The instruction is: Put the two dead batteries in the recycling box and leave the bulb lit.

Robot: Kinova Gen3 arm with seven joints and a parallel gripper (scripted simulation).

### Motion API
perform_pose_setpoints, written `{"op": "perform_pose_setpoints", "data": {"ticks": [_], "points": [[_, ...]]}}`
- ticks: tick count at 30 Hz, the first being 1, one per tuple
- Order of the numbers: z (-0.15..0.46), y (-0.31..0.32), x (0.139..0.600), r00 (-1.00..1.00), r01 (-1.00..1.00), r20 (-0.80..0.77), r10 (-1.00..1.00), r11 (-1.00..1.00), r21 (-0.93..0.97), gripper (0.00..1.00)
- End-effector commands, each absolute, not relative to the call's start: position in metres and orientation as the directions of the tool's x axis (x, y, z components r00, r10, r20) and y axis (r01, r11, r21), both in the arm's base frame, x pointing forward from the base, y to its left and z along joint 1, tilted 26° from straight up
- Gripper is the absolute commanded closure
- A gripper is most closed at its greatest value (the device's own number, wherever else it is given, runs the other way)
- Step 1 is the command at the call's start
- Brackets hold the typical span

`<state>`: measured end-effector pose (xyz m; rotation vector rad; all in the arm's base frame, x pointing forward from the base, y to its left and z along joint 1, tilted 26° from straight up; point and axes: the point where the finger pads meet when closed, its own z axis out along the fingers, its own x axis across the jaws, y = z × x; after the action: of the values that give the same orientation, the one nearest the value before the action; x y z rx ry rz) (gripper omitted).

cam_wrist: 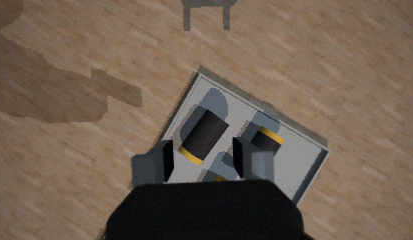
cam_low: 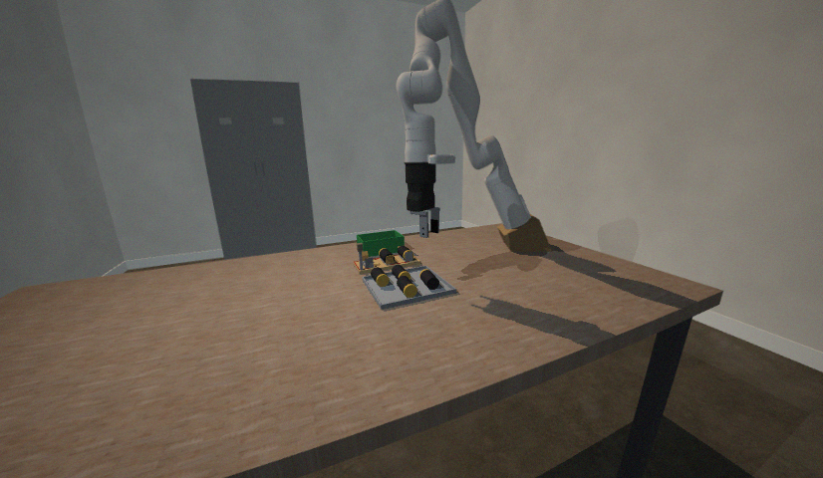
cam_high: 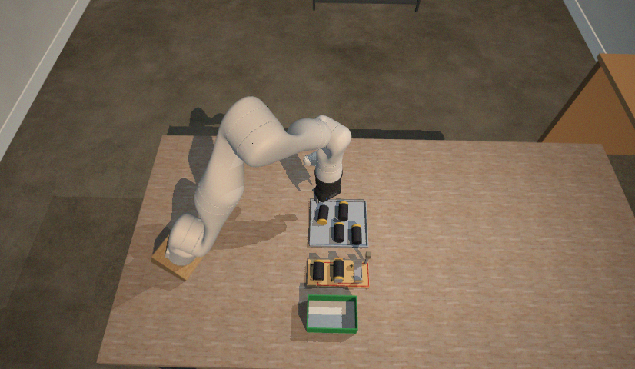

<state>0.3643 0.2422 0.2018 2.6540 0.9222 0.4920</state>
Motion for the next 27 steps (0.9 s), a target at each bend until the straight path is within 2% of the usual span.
{"op": "perform_pose_setpoints", "data": {"ticks": [1,27], "points": [[0.2023,0.2413,0.3660,0.720,0.563,0.209,0.662,-0.733,0.381,0.10],[0.2023,0.2413,0.3660,0.398,0.823,0.020,0.917,-0.366,0.435,0.10]]}}
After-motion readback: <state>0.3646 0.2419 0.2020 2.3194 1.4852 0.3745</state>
